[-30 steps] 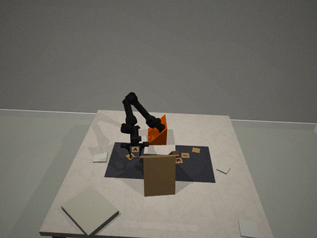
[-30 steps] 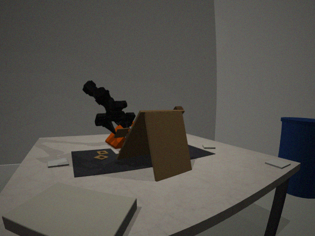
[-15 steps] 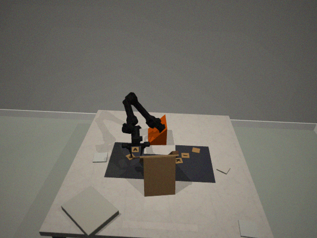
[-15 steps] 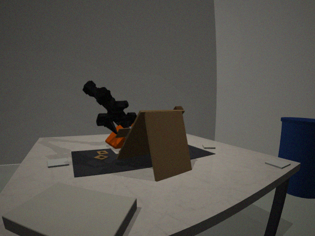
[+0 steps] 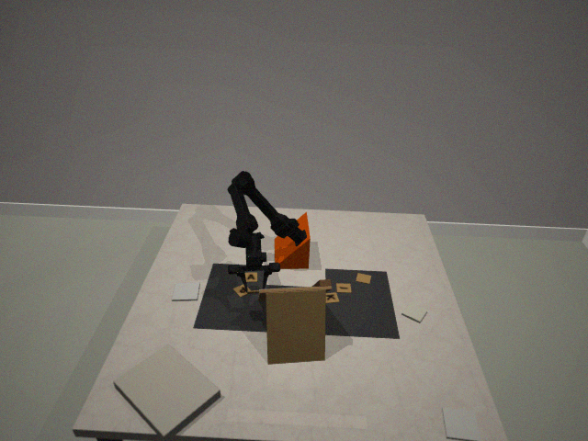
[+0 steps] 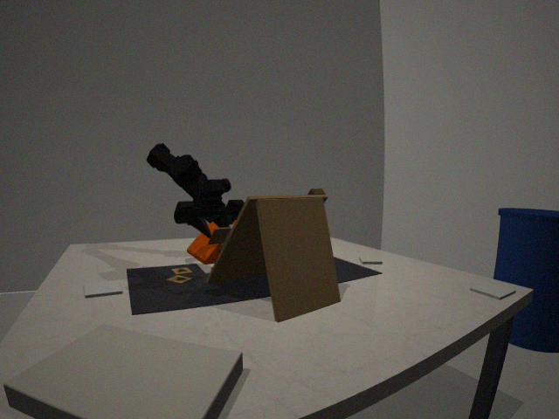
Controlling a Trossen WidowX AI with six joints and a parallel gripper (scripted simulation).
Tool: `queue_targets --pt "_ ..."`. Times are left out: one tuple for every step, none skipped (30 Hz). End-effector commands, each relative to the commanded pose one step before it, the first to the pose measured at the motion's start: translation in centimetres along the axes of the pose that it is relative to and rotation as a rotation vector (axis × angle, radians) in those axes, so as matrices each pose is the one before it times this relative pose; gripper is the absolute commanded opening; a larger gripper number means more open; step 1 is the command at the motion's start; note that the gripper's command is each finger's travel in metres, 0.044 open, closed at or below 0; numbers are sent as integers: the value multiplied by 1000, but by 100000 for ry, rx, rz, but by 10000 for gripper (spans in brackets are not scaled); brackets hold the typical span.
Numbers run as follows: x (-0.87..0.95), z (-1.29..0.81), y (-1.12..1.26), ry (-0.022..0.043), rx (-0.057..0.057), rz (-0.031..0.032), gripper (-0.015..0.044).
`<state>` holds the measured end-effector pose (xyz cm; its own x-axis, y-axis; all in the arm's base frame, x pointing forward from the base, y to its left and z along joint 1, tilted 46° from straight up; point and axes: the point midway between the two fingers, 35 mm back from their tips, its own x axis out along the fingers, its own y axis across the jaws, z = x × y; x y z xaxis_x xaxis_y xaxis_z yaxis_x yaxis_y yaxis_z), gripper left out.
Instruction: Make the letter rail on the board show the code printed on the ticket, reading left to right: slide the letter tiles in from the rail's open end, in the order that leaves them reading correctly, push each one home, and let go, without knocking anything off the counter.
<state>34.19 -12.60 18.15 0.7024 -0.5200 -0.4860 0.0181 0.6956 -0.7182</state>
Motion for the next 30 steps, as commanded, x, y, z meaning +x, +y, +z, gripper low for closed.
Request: queue_targets --pt "58 -60 263 254 441 -17 0" --pt "1 0 51 1 1 2 0" --pt "1 0 51 1 1 2 0" --pt "1 0 51 1 1 2 0" --pt "1 0 51 1 1 2 0" --pt "1 1 51 1 1 2 0" --pt "1 1 51 1 1 2 0" --pt "1 1 51 1 1 2 0" --pt "1 1 51 1 1 2 0" --pt "1 1 51 1 1 2 0" --pt "1 1 51 1 1 2 0" --pt "1 1 51 1 1 2 0" --pt "1 1 51 1 1 2 0" --pt "1 1 51 1 1 2 0" --pt "1 1 51 1 1 2 0" --pt "1 1 51 1 1 2 0" --pt "1 1 51 1 1 2 0" --pt "1 1 51 1 1 2 0" --pt "1 1 51 1 1 2 0" --pt "1 1 51 1 1 2 0" --pt "1 1 51 1 1 2 0" --pt "1 1 50 1 1 2 0" --pt "1 0 50 1 1 2 0" --pt "1 0 50 1 1 2 0" --pt "1 0 50 1 1 2 0" --pt "1 0 50 1 1 2 0" --pt "1 0 50 1 1 2 0" --pt "1 0 50 1 1 2 0" --pt "1 0 50 1 1 2 0" --pt "2 0 50 1 1 2 0"
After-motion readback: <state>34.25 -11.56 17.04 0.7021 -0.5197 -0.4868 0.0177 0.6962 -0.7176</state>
